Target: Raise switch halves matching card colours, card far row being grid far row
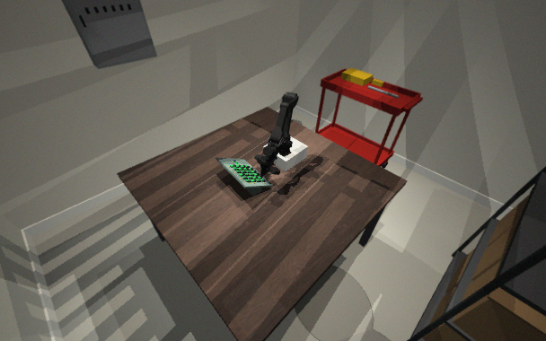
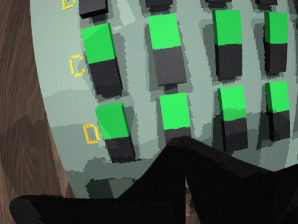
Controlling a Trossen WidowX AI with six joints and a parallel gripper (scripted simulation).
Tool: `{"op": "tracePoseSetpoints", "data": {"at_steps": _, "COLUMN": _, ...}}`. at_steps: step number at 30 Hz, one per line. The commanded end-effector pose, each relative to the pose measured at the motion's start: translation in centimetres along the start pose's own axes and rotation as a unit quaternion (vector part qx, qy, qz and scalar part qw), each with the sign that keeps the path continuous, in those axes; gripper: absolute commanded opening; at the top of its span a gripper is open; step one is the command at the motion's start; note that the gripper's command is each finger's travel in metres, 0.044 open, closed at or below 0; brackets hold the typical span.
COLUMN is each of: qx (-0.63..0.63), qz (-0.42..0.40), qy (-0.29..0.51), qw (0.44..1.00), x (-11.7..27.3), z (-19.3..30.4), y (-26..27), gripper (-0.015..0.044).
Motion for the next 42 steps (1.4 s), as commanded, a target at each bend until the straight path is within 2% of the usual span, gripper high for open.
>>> {"op": "tracePoseSetpoints", "data": {"at_steps": 1, "qx": 0.003, "qz": -0.001, "qy": 0.003, "qw": 1.000, "x": -0.2, "z": 0.1, "y": 0.0, "gripper": 0.0000}}
{"op": "tracePoseSetpoints", "data": {"at_steps": 29, "qx": 0.003, "qz": -0.001, "qy": 0.003, "qw": 1.000, "x": -0.5, "z": 0.1, "y": 0.0, "gripper": 0.0000}}
{"op": "tracePoseSetpoints", "data": {"at_steps": 32, "qx": 0.000, "qz": -0.001, "qy": 0.004, "qw": 1.000, "x": 0.8, "z": -0.2, "y": 0.2, "gripper": 0.0000}}
{"op": "tracePoseSetpoints", "data": {"at_steps": 37, "qx": 0.002, "qz": -0.002, "qy": 0.015, "qw": 1.000, "x": 5.4, "z": -0.4, "y": 0.1, "gripper": 0.0000}}
{"op": "tracePoseSetpoints", "data": {"at_steps": 42, "qx": 0.003, "qz": -0.002, "qy": 0.017, "qw": 1.000, "x": 6.1, "z": -0.3, "y": 0.0, "gripper": 0.0000}}
Point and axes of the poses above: the point midway between the two fingers, 35 mm back from their tips, its own x axis back along the fingers, its own y axis across the jaws, z = x × y, the point moved 4 cm from there along x, back along the fingers, and after that the axes turned 3 degrees about x, right-handed, at the moved point
